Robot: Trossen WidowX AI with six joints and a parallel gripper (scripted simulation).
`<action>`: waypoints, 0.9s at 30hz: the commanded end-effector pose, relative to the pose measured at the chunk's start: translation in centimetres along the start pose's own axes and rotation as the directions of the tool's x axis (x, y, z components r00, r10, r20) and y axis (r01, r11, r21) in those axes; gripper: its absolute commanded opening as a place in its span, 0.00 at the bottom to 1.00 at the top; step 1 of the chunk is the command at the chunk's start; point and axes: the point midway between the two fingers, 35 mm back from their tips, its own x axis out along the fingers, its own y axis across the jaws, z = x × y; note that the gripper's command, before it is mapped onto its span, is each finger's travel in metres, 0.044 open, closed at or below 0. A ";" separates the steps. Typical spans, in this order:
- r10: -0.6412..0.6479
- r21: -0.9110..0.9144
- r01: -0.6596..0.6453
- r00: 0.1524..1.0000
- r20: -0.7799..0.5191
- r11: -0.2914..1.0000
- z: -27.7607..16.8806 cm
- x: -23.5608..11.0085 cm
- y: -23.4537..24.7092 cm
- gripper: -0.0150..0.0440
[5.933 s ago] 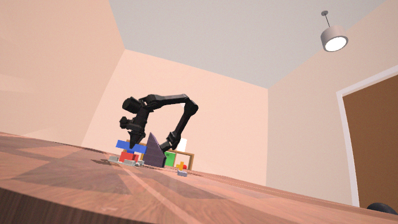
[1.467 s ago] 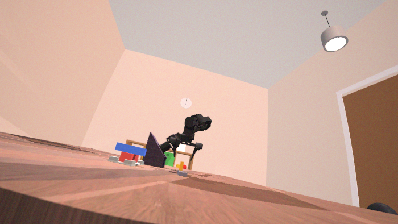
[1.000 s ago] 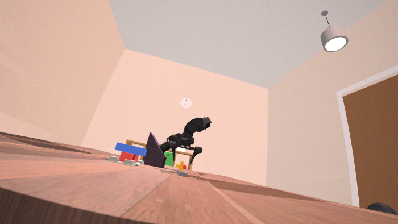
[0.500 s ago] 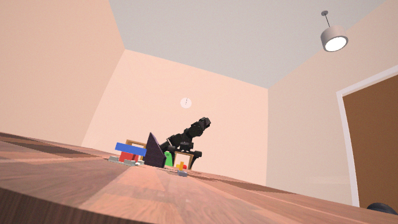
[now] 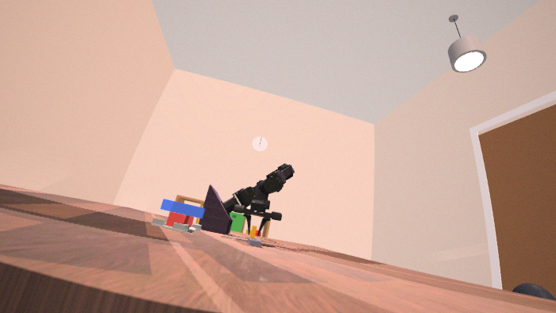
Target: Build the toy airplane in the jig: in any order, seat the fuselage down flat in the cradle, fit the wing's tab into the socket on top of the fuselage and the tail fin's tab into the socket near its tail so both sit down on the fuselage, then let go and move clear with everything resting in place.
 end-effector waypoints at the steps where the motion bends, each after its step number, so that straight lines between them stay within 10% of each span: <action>1: -0.005 0.003 0.005 1.000 0.001 1.000 0.0 0.0 -0.1 0.37; 27: -0.033 -0.012 0.033 0.999 -0.001 0.999 0.7 -3.8 -0.5 0.25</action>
